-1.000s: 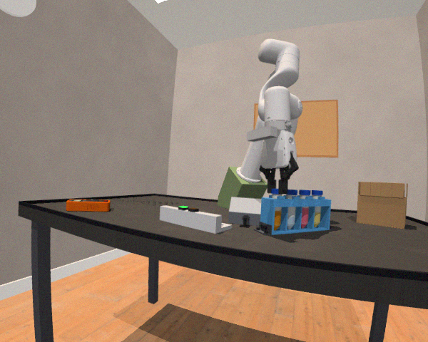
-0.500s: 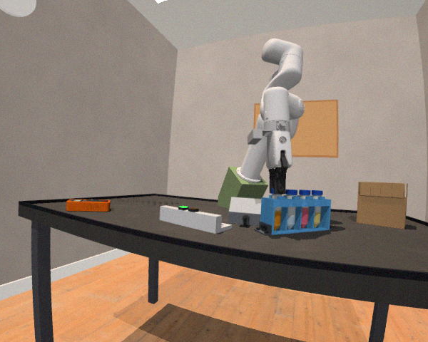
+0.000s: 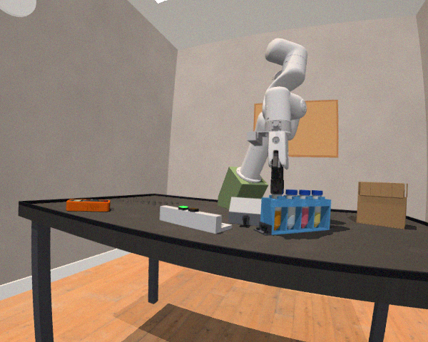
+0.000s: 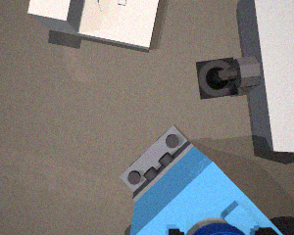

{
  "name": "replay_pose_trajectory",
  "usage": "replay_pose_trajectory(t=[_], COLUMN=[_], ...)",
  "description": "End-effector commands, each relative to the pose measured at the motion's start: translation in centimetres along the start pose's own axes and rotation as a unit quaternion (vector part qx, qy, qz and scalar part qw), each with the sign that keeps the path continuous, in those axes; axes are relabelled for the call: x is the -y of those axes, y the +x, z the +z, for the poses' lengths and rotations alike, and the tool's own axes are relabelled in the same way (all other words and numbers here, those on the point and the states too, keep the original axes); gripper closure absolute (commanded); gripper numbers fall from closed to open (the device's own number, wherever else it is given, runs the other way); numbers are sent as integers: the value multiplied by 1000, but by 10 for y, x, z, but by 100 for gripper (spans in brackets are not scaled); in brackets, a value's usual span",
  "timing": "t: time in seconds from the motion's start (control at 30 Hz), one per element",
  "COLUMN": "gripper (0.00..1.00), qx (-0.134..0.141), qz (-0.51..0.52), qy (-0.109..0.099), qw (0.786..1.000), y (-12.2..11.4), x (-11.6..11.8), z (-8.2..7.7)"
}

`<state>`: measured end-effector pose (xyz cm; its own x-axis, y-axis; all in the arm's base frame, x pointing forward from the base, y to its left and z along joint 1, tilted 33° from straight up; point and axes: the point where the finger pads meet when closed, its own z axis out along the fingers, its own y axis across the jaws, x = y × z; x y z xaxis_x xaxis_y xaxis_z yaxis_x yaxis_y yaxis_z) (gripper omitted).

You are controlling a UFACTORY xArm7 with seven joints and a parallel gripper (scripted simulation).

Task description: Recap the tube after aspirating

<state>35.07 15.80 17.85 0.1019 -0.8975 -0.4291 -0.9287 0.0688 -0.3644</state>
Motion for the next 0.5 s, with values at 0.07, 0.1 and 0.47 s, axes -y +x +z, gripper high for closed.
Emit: replay_pose_trajectory(t=[0.07,0.1,0.47], gripper=[54,54,54], qx=[-12,-12,-12], qz=[16,16,-26], qy=[-3,-3,-3], qw=[1000,1000,1000], y=[0,0,-1], x=[2,2,2], z=[-1,-1,-2])
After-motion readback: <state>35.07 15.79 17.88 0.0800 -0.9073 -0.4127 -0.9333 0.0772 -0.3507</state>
